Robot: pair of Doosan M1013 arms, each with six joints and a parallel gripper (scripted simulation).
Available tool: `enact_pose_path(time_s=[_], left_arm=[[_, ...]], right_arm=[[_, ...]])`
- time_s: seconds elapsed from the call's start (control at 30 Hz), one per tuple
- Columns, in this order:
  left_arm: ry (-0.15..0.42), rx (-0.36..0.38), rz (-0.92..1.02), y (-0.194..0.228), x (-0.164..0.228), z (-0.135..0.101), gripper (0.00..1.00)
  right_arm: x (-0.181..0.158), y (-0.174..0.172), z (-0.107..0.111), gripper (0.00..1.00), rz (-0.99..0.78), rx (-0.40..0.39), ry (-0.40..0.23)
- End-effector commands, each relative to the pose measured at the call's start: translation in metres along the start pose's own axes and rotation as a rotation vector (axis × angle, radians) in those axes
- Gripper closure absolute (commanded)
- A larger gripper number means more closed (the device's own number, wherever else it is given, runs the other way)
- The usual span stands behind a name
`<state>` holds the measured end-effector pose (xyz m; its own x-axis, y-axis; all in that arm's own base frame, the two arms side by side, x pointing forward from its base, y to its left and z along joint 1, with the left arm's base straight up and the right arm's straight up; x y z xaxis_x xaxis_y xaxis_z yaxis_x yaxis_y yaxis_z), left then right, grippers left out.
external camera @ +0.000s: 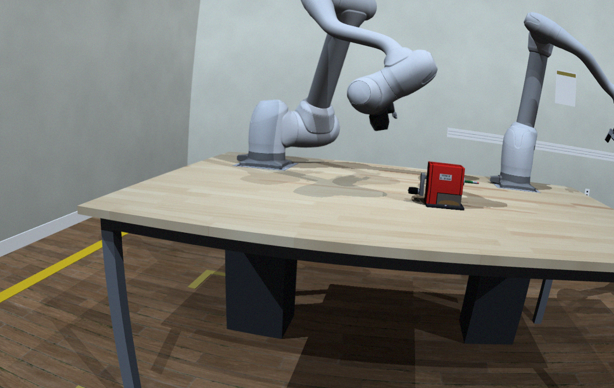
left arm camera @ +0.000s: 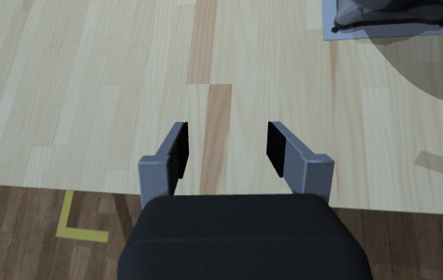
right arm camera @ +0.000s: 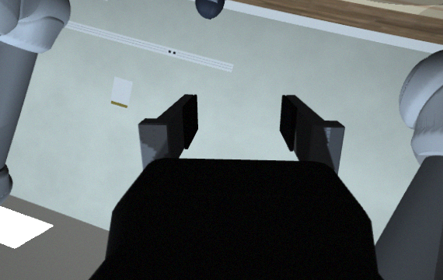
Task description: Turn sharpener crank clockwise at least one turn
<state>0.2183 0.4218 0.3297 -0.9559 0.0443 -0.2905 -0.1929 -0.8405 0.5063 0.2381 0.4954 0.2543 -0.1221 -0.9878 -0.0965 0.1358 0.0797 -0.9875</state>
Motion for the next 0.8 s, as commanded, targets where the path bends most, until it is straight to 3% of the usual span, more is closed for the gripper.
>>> enact_pose_path(time_s=[0.0,0.77], left_arm=[[-0.026,-0.025,0.008,0.011,0.034,0.003,0.00],[-0.136,-0.089,0.045,0.063,0.151,-0.002,0.00]], right_arm=[[0.000,-0.001,0.000,0.00,0.002,0.001,0.000],[0.000,-0.001,0.000,0.00,0.002,0.001,0.000]])
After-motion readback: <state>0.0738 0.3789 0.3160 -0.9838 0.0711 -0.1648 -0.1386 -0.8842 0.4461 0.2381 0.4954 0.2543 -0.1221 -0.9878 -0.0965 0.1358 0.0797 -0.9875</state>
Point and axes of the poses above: on each arm, the point where the finger pads meet when closed, its own z axis back along the fingers, its own x axis across the jaws, y = z × x, the point moved 4 cm from there along z, back along the fingers, and after that the axes turned 9 degrees about -z, right-handed, at the moved point
